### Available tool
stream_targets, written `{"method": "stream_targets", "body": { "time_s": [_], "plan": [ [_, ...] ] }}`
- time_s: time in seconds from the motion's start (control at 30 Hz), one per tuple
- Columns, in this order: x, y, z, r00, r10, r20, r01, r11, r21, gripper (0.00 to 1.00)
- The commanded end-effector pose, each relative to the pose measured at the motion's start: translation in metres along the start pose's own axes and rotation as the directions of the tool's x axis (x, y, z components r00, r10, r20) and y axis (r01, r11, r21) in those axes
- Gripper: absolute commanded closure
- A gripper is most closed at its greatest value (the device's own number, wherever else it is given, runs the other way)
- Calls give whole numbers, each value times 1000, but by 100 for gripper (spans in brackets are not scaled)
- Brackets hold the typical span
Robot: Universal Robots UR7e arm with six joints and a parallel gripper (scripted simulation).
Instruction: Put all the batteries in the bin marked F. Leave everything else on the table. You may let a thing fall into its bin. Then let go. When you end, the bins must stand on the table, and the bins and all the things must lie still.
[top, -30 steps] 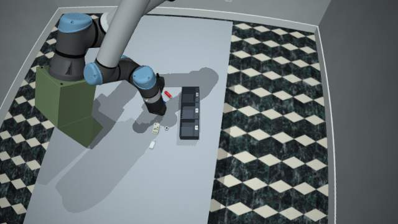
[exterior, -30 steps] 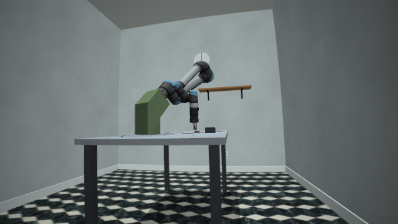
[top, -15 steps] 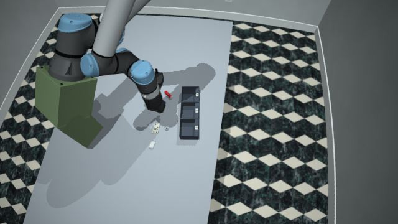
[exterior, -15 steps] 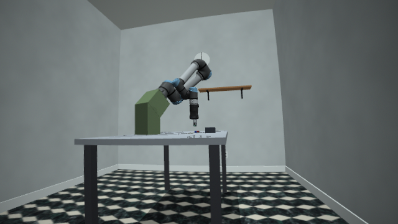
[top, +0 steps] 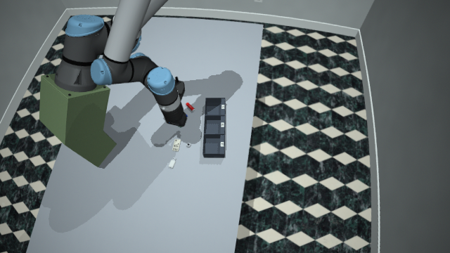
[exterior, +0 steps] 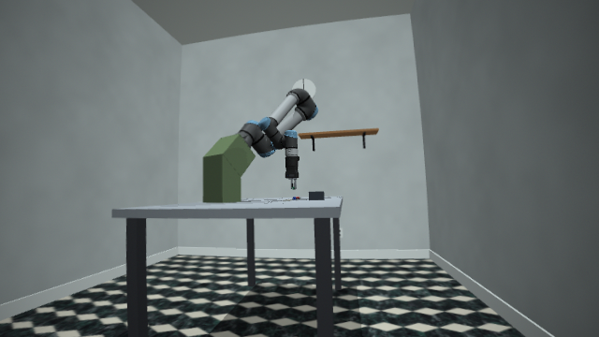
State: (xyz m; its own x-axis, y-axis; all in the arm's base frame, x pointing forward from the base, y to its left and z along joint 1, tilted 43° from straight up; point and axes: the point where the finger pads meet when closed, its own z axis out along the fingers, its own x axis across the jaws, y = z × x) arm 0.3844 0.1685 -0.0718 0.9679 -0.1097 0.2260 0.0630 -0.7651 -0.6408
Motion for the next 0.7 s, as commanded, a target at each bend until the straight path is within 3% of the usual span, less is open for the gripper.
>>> {"method": "stream_targets", "body": {
  "time_s": [0.0, 0.07, 0.43, 0.67],
  "plan": [
    [0, 0, -4, 1000, 0, -1, 0, 1000, 0, 69],
    [0, 0, -4, 1000, 0, -1, 0, 1000, 0, 69],
    [62, 24, -4, 1000, 0, -1, 0, 1000, 0, 69],
    [71, 27, -4, 999, -50, -1, 50, 999, 0, 69]
  ]
}}
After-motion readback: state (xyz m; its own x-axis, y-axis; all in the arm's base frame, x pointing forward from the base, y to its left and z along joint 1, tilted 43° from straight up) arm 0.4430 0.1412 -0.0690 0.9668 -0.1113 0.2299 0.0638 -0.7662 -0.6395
